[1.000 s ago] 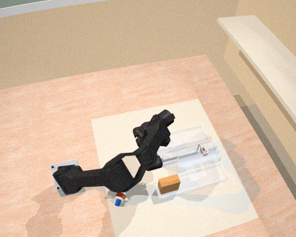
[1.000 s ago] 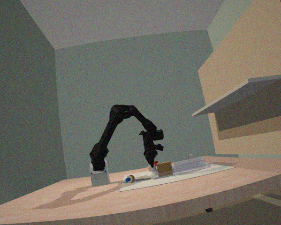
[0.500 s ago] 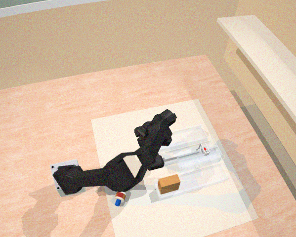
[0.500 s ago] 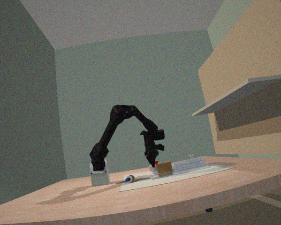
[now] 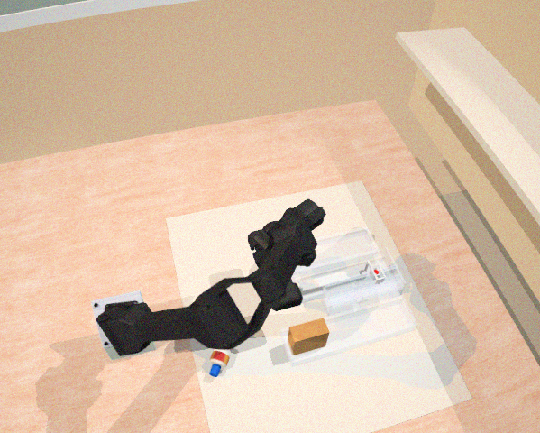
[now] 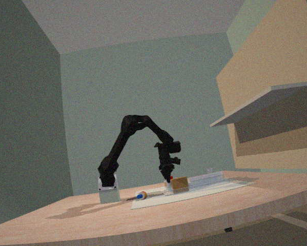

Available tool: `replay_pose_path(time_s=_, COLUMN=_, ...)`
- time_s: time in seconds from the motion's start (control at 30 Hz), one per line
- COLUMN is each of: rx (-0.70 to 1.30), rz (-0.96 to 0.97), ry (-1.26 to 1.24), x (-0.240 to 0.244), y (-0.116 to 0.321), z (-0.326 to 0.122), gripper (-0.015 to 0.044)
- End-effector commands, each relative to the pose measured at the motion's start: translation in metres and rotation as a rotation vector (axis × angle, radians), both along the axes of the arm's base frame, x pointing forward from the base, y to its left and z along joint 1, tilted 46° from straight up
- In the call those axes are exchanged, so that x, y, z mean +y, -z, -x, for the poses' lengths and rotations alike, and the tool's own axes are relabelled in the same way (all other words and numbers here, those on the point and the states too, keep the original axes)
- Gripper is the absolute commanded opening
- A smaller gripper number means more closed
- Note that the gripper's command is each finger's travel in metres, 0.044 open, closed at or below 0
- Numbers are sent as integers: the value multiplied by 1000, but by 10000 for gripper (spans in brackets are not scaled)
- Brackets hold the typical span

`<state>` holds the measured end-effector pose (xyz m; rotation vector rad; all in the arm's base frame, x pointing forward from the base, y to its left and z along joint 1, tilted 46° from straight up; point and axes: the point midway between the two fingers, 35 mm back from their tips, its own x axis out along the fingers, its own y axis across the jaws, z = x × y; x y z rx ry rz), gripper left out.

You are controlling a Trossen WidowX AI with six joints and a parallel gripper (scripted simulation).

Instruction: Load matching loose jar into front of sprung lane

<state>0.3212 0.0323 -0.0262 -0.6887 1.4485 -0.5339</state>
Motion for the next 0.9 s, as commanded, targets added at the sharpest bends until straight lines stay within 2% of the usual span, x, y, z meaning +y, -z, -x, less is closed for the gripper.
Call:
replay_pose_path(time_s=0.0, rx=-23, rz=1, ry=-4, x=1, y=-2, z=-9, gripper=0)
replay_pose_path(time_s=0.87, rx=-23, rz=1, ry=-4, x=2, y=-4, z=-20, gripper=0)
